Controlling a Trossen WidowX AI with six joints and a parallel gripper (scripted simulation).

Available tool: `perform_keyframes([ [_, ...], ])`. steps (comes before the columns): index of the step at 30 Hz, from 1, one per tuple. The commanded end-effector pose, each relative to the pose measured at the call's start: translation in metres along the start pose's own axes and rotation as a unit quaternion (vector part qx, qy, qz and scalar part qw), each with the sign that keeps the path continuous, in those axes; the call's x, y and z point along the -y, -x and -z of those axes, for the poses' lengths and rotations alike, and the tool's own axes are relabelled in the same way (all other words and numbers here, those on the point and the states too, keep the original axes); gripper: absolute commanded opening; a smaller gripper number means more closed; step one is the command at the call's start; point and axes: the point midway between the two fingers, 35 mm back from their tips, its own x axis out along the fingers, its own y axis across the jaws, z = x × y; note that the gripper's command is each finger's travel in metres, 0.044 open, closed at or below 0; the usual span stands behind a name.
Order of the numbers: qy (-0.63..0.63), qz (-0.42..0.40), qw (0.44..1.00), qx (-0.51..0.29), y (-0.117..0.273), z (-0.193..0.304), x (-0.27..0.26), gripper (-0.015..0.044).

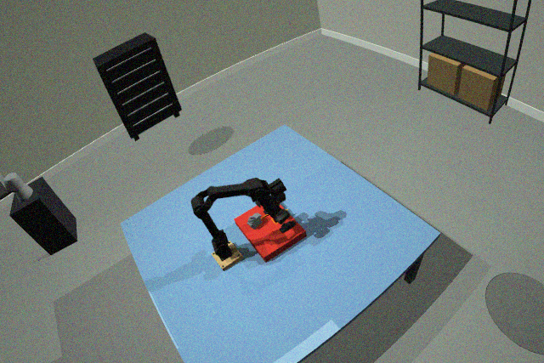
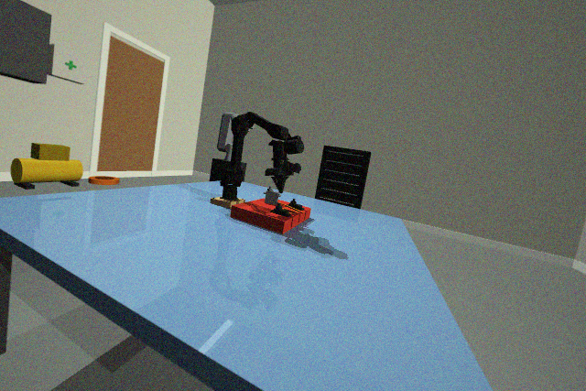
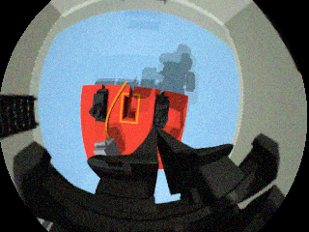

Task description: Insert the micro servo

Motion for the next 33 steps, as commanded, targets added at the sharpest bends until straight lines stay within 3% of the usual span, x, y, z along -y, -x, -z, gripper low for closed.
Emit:
perform_keyframes([
  [1,-0.033,-0.012,0.997,-0.061,-0.017,0.007,-0.011,0.0000],
  [6,-0.061,-0.017,0.992,-0.111,-0.028,0.014,-0.021,0.0000],
  [33,-0.061,-0.017,0.992,-0.111,-0.060,0.020,-0.022,0.0000],
])
